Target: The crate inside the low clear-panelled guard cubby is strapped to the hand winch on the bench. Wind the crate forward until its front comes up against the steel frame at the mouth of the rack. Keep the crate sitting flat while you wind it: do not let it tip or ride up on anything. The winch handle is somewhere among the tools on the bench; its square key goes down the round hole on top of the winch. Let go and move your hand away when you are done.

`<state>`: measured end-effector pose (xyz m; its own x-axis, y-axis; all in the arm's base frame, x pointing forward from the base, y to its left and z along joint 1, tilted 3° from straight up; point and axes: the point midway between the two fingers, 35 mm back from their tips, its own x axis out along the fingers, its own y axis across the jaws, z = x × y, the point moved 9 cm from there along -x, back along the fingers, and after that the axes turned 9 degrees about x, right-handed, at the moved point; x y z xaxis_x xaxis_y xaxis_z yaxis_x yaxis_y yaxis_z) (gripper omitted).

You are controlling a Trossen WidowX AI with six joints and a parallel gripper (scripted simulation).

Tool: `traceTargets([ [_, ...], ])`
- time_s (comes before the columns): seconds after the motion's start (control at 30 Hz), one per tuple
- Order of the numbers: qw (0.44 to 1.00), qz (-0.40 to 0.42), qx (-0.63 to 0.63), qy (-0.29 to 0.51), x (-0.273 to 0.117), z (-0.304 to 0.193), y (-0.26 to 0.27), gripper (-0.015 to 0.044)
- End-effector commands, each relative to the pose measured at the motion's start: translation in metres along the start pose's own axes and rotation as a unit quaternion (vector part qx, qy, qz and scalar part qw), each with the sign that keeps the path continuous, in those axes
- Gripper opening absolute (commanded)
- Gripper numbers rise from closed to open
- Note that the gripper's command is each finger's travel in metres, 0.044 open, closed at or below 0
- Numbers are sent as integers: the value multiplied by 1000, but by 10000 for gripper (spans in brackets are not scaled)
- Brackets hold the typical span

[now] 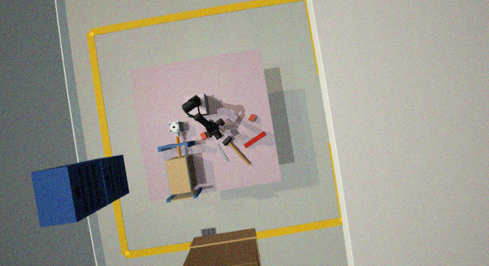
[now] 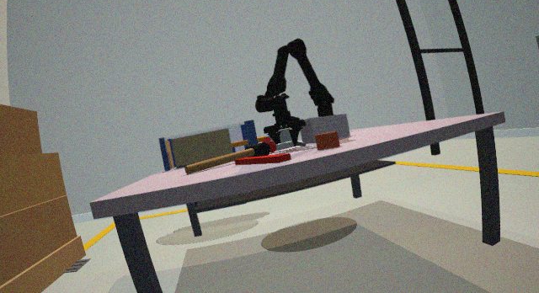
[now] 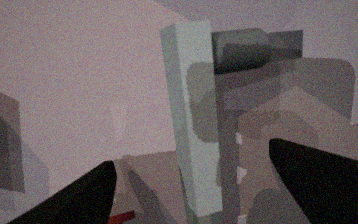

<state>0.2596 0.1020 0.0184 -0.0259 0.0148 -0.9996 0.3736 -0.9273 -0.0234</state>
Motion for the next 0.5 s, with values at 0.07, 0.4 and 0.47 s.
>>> traceTargets([
  [0.07,1000,0,0,0,0,0,0,360],
  [0.4,1000,0,0,0,0,0,0,293],
  [0.47,1000,0,0,0,0,0,0,280],
])
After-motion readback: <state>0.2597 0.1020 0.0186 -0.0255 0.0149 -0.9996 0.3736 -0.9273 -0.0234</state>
